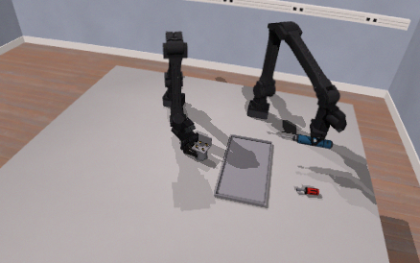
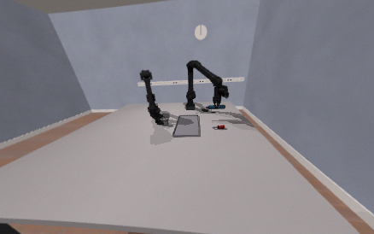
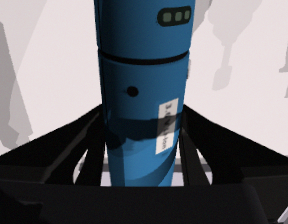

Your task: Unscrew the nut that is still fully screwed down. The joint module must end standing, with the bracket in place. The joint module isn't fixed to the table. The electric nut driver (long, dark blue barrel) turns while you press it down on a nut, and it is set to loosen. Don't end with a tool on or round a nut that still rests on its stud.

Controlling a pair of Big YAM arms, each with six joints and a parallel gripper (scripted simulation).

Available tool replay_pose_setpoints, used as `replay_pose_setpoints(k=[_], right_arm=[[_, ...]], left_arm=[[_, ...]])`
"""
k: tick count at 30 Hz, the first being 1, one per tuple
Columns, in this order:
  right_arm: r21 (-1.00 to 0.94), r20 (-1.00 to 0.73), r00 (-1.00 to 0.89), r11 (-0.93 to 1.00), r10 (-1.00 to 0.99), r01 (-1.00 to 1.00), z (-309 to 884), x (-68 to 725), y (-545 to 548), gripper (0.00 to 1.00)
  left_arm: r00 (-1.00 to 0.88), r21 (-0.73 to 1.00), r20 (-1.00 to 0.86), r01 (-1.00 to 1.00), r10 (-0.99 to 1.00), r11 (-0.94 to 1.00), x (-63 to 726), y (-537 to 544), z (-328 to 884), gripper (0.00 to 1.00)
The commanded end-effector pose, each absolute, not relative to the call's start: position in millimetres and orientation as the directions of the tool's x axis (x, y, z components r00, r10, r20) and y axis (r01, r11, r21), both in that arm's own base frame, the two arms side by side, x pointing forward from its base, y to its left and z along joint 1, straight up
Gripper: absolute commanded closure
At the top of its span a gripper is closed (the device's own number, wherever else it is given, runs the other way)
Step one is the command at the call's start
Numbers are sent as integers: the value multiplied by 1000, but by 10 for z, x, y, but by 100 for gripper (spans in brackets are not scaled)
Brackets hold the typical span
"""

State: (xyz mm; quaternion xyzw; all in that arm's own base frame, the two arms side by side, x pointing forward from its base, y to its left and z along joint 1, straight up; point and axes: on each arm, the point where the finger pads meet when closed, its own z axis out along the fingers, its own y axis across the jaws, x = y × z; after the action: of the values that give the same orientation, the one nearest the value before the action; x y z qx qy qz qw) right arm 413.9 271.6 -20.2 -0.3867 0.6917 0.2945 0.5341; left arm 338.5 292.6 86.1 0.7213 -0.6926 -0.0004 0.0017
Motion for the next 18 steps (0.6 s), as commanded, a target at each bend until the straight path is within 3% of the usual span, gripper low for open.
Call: replay_pose_setpoints(k=[1, 18], right_arm=[[-10, -969, -121, 528, -213, -849, -164, 4182, 2736, 41], [-10, -969, -121, 528, -213, -849, -164, 4182, 2736, 41]], left_arm=[[38, -55, -40, -998, -998, -36, 3507, 2989, 1021, 58], [39, -63, -47, -997, -998, -36, 3548, 3024, 810, 58]])
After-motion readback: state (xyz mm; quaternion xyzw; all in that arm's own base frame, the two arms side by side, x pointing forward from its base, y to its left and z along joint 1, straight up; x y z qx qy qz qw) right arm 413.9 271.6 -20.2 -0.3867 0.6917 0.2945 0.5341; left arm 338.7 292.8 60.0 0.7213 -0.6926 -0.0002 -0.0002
